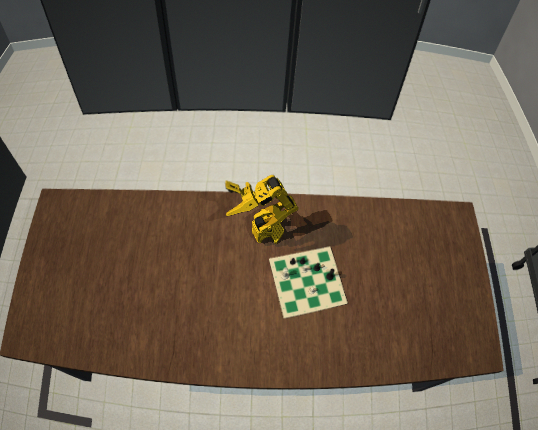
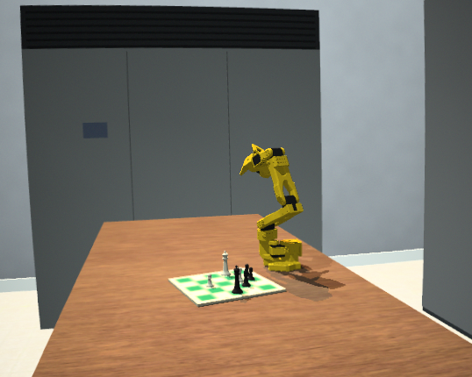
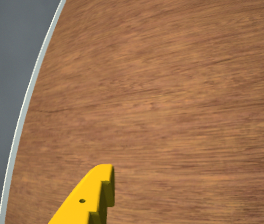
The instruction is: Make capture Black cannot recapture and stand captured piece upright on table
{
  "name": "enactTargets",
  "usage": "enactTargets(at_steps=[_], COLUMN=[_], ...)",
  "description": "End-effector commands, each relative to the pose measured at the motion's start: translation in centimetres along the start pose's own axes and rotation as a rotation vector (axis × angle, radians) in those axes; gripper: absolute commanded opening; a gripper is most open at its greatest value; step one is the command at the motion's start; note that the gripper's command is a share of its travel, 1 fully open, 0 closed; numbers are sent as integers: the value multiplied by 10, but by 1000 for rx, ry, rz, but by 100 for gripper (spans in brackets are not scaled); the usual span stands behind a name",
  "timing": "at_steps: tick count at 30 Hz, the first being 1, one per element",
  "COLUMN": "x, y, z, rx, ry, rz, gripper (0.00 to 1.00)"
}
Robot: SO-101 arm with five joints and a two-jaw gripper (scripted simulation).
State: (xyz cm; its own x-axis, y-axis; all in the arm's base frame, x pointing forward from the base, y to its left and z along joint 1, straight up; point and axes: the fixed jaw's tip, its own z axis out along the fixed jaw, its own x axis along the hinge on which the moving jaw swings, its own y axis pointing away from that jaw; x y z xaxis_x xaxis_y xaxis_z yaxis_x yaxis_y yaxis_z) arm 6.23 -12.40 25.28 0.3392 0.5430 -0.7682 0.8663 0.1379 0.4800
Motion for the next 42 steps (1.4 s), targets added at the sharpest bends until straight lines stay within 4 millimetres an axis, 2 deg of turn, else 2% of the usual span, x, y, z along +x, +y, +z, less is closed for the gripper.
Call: enactTargets(at_steps=[1,18,29,42], x=[0,0,8,45], y=[0,1,10,39], z=[0,0,-1,-11], rx=[-1,-8,-78,-340], ry=[0,1,41,195], rz=[1,-4,-66,-299], gripper=[100,100,97,88])
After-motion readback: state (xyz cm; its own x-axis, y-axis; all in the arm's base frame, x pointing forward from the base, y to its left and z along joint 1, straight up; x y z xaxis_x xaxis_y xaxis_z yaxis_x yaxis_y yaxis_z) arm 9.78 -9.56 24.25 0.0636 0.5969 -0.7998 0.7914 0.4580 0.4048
